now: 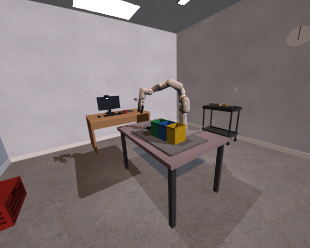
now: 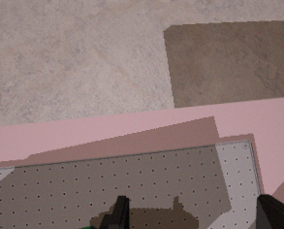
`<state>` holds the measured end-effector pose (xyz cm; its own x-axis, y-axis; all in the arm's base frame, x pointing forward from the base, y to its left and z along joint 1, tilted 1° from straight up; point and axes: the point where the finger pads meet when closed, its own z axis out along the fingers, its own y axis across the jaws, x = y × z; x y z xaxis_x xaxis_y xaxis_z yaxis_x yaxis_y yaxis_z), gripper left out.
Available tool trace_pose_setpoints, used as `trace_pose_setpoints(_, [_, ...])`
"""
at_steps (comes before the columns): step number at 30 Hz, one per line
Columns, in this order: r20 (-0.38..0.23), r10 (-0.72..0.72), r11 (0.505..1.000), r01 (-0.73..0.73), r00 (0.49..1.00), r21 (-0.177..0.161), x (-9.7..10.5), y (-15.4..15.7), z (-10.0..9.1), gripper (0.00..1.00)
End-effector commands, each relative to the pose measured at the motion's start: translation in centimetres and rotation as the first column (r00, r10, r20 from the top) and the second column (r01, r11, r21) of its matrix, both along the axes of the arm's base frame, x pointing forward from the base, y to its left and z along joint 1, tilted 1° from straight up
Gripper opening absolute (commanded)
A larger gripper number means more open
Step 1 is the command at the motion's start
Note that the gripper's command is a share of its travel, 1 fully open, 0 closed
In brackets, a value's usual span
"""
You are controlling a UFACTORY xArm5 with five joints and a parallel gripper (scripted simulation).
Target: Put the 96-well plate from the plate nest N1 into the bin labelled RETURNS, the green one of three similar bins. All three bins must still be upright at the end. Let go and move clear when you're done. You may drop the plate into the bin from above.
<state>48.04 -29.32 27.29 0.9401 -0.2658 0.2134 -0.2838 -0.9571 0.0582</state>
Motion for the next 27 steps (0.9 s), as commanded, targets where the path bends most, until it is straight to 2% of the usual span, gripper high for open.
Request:
trace_pose_setpoints(1, [0.003,0.006,1.0,-0.006,1.0,0.005,0.1,1.9,0.2,1.0])
trace_pose_setpoints(5, [0.005,0.007,1.0,-0.007,1.0,0.008,0.1,3.0,0.1,1.0])
trace_pose_setpoints(7, [-0.029,0.052,0.998,-0.051,0.998,0.022,0.3,4.3,0.1,1.0])
trace_pose_setpoints(13, [-0.025,0.053,0.998,-0.052,0.998,0.029,0.0,7.1,-0.1,1.0])
trace_pose_setpoints(18, [-0.024,0.054,0.998,-0.053,0.998,0.032,0.0,8.1,-0.1,1.0])
trace_pose_setpoints(20, [-0.058,0.099,0.994,-0.097,0.993,0.045,-0.1,9.3,-0.2,1.0])
trace_pose_setpoints(27, [-0.054,0.101,0.994,-0.098,0.993,0.052,-0.7,12.6,-0.4,1.0])
